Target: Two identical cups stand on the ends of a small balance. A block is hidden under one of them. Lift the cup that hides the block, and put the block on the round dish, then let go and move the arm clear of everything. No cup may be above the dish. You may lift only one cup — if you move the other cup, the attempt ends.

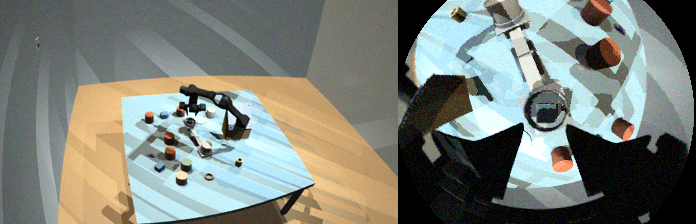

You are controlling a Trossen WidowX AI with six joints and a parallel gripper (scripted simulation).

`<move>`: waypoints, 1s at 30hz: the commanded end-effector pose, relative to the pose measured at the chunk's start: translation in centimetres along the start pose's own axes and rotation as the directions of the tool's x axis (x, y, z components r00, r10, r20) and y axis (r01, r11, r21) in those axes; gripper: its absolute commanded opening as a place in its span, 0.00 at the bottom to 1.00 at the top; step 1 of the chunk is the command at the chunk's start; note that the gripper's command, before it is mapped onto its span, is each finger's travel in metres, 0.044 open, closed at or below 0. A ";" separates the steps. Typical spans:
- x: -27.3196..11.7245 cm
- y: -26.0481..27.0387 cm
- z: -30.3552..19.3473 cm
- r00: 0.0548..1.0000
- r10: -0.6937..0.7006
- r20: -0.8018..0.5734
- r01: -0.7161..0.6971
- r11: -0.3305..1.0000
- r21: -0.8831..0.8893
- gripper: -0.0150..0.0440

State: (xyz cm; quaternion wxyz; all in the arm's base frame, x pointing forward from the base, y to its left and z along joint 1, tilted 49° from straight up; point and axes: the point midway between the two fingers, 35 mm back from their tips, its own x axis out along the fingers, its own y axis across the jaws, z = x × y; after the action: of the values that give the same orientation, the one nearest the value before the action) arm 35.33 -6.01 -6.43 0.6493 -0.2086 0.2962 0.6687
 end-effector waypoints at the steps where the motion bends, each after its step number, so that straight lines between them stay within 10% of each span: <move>1: -0.2 -0.3 0.5 1.000 -0.006 0.001 0.006 0.999 -0.046 0.69; 30: 4.3 -0.4 0.5 1.000 -0.006 0.003 0.006 0.999 -0.046 0.69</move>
State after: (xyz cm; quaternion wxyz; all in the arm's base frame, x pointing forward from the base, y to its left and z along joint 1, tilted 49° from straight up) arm 35.80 -3.04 -8.48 0.6472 -0.2298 0.2777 0.6717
